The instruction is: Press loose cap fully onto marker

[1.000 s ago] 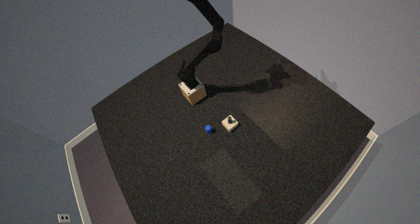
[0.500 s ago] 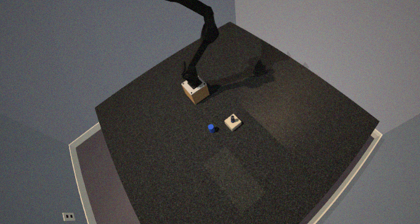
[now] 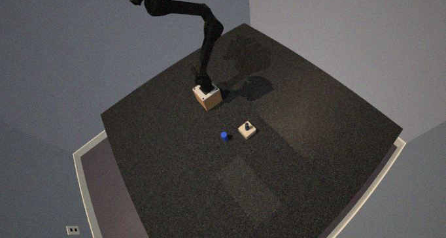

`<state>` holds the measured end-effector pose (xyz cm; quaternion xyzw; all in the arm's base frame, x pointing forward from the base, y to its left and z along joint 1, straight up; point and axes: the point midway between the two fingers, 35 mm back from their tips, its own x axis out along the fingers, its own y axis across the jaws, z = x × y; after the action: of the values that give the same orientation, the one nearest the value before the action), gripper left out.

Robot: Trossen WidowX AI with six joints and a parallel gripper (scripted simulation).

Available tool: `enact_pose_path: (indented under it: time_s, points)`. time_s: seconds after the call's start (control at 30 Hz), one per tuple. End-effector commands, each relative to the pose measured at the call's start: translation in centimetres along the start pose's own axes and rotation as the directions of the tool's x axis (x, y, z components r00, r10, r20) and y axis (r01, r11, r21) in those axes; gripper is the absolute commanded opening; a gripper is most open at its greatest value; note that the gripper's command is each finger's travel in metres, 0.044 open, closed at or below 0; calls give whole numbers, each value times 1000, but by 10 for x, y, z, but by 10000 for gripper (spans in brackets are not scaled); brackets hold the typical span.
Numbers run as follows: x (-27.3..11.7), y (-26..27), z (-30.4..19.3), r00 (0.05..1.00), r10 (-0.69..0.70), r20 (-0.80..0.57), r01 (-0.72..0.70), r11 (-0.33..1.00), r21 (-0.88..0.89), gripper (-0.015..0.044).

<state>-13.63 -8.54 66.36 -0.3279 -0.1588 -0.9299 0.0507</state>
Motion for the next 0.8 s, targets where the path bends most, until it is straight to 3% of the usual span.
enact_pose_path:
  time_s: [0.0,0.17,0.37,0.57,0.77]
  points:
    - [-13,52,-21,984,174,-28,-175,984,-30,248]
    - [-43,113,-47,918,387,-86,-395,912,-108,248]
    - [-101,180,-75,762,629,-154,-648,742,-174,248]
    - [-178,231,-94,528,824,-204,-845,484,-228,248]
    - [-265,259,-107,250,938,-240,-945,182,-272,248]
